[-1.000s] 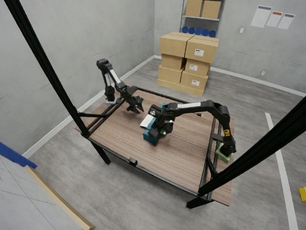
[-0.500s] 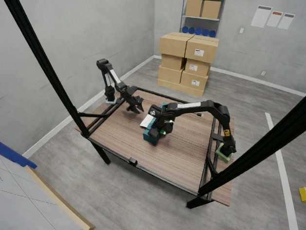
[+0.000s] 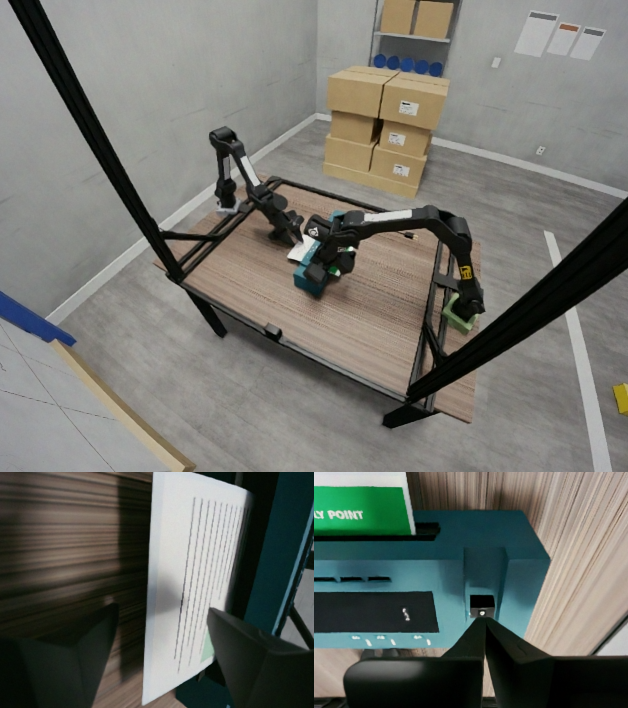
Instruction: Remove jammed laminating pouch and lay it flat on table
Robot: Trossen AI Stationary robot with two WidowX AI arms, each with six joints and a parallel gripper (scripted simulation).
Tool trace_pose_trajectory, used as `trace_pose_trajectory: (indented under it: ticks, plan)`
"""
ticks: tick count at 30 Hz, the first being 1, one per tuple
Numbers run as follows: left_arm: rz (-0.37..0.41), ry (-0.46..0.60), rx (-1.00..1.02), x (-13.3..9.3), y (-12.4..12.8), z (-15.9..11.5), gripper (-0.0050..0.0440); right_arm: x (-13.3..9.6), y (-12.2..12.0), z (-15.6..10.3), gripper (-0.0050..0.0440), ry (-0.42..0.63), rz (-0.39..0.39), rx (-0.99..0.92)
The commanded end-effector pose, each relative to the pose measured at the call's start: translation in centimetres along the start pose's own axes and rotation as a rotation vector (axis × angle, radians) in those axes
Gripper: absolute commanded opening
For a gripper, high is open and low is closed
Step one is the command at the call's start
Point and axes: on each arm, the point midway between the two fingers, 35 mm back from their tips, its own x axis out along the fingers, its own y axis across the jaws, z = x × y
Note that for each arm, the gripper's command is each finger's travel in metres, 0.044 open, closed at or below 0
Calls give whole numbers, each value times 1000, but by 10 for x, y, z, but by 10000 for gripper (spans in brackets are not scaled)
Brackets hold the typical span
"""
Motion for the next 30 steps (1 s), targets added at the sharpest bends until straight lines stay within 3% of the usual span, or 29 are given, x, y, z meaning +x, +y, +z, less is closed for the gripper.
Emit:
trace_pose_trajectory:
  ticks: [1, 21, 22, 26, 30]
  plan:
    - [-40, 7, -2, 5, -17, -2, 266, -12, -1, -8, -50, 32, -7, 3]
    - [-42, 7, -1, 4, -17, -2, 266, -12, -1, -8, -50, 32, -7, 3]
    - [-45, 8, -5, 1, -17, -3, -50, -3, -1, -7, -50, 34, -8, 3]
    - [-45, 8, -5, 1, -17, -3, -50, 34, -2, -3, -50, 44, -10, 2]
    - [-45, 8, -5, 1, -17, -3, -50, 39, -3, -3, -50, 45, -10, 2]
